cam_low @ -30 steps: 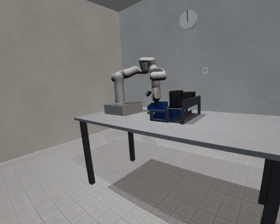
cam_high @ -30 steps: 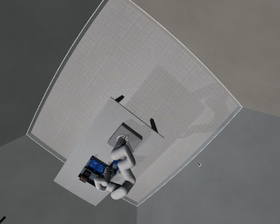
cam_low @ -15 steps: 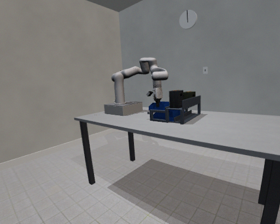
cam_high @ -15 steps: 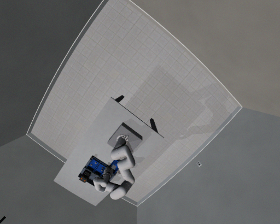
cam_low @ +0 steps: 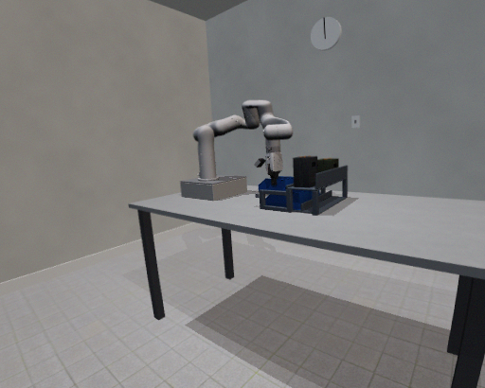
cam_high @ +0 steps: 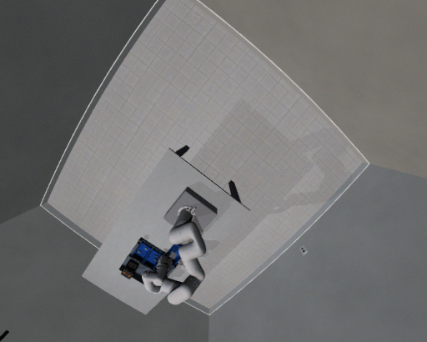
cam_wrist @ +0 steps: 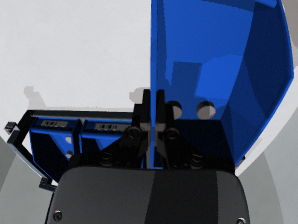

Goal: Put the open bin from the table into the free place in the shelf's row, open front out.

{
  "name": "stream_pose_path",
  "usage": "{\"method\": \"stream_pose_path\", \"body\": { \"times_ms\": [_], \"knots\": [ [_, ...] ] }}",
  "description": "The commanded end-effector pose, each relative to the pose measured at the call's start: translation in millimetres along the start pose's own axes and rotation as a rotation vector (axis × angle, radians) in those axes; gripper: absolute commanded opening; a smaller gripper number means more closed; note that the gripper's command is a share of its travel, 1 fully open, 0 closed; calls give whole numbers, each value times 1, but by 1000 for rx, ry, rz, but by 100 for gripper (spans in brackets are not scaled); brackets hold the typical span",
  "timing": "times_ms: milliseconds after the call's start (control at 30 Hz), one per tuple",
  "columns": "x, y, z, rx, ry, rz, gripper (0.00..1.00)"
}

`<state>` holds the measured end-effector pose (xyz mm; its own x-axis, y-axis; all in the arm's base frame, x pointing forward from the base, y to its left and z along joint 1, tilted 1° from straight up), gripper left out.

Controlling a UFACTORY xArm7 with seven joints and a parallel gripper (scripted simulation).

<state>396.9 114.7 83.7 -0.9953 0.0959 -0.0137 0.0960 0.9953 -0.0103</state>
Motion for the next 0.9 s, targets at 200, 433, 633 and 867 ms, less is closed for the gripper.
{"method": "stream_pose_path", "body": {
  "times_ms": [200,433,633,867],
  "knots": [
    [3,-1,4,-1,-2,0,0],
    [4,-1,6,-1,-3,0,0],
    [9,-1,12,-1,-2,0,0],
    [9,-1,12,-1,-2,0,0]
  ]
}}
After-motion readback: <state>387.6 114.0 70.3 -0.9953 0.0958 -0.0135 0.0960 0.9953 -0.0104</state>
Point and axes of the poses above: the point where the finger pads meet when closed, its own z axis out along the fingers, its own y axis across the jaws, x = y × z, the point moved 9 cm from there along -z, back along the fingers, and after that the axes turned 9 degrees about z, right-handed, at the moved point
